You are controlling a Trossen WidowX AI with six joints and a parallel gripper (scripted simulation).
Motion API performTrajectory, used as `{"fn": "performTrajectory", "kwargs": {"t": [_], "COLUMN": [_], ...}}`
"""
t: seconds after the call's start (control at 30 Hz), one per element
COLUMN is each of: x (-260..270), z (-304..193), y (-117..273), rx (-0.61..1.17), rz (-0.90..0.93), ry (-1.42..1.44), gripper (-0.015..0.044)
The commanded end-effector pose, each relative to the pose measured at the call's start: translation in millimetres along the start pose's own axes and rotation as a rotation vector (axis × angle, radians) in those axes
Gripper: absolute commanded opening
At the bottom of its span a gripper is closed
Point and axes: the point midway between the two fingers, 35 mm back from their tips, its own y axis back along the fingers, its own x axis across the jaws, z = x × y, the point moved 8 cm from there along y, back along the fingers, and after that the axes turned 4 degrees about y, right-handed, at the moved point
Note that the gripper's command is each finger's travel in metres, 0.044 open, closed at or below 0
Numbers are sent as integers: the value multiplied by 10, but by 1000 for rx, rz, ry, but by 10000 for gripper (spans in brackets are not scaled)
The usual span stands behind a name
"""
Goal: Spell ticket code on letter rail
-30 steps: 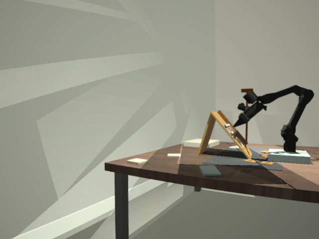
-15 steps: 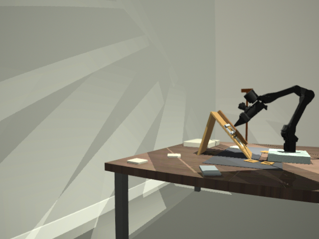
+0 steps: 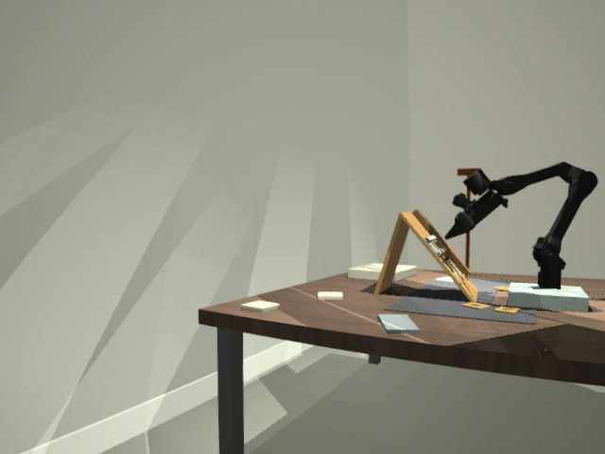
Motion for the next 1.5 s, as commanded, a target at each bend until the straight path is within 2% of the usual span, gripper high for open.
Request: {"fn": "performTrajectory", "kwargs": {"t": [0.0,0.23,0.6,1.0,1.47], "x": [-8,-16,-10,2,239], "z": [12,24,13,53,684], "y": [27,47,25,15,-251], "rx": [-5,-5,-1,26,562], "rz": [-2,-2,-2,2,48], "ry": [-4,-4,-2,0,10], "gripper": [295,295,6,0,0]}}
